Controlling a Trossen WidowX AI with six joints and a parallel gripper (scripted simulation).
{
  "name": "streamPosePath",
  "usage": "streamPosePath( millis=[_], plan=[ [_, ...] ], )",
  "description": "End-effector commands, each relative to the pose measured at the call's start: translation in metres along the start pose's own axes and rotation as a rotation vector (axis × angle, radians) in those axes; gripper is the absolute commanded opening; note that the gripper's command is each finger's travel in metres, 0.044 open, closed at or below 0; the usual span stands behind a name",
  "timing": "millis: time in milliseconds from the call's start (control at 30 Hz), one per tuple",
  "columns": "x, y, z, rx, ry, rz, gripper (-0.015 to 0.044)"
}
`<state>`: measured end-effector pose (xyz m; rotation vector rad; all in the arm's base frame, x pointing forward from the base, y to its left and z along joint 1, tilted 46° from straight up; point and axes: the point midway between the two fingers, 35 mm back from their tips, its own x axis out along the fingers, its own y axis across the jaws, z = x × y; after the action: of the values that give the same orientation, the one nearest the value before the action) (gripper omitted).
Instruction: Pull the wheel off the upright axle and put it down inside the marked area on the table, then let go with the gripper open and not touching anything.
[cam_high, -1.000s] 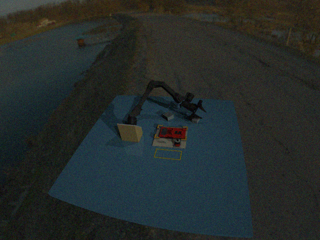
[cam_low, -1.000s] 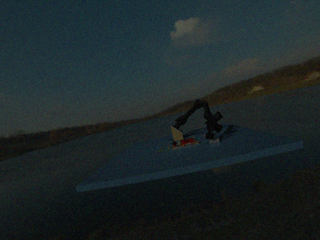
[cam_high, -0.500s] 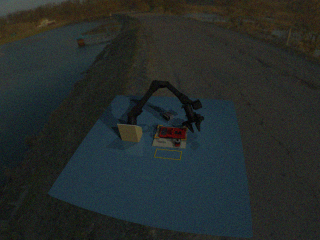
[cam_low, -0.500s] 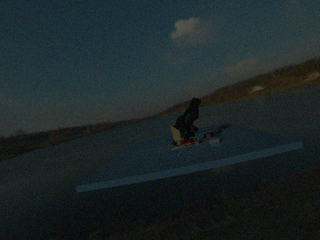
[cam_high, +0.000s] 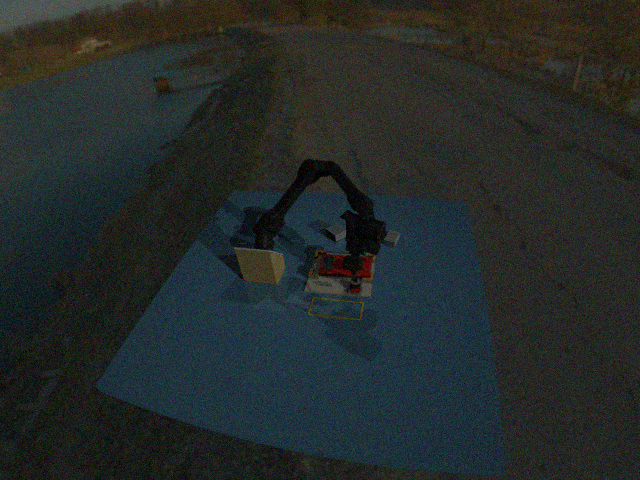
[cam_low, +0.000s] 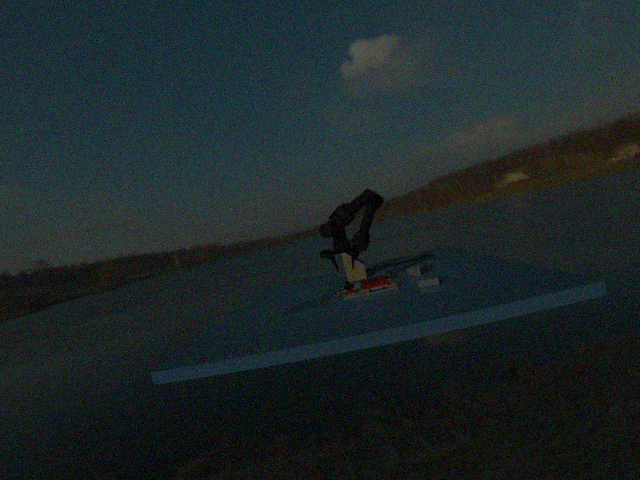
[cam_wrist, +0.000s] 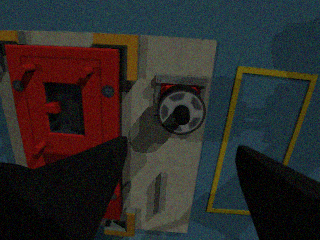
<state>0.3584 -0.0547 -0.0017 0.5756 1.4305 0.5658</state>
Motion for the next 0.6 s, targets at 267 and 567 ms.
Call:
streamPosePath(
  millis=[267, 567],
  plan=[
    [-0.002, -0.006, -0.001, 0.041, -0.003, 0.046, 0.03],
    [0.042, -0.005, 0.001, 0.041, -0.004, 0.046, 0.03]
  ],
)
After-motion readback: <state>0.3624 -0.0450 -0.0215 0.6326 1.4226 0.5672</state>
